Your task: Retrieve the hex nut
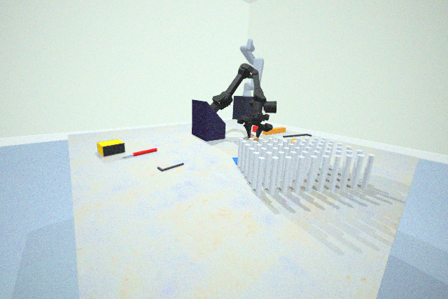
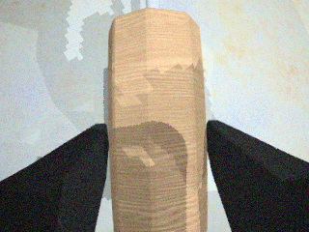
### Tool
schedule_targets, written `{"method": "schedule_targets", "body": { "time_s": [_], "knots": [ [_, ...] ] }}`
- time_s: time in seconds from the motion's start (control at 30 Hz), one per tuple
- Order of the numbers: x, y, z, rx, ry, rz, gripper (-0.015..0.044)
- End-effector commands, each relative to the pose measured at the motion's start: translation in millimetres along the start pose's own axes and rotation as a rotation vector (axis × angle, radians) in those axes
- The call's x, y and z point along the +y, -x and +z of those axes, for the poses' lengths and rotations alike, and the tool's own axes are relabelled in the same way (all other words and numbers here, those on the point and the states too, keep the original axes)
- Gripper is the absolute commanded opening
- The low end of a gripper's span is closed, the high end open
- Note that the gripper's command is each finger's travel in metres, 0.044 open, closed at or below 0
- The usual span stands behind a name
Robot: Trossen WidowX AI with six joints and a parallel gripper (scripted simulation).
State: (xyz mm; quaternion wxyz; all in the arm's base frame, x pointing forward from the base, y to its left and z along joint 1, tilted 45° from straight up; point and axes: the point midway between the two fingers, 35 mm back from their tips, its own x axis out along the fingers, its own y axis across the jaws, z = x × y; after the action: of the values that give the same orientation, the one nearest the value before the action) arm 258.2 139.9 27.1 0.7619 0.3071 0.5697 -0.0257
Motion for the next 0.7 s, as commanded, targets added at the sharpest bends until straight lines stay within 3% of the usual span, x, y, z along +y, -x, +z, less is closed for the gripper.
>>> {"method": "schedule_targets", "body": {
  "time_s": [0.0, 0.67],
  "knots": [
    [-0.5, -2.9, 0.0, -0.012, -0.008, -0.001, 0.0],
    [0.7, -8.7, 10.7, -0.013, -0.006, 0.0, 0.0]
  ]
}}
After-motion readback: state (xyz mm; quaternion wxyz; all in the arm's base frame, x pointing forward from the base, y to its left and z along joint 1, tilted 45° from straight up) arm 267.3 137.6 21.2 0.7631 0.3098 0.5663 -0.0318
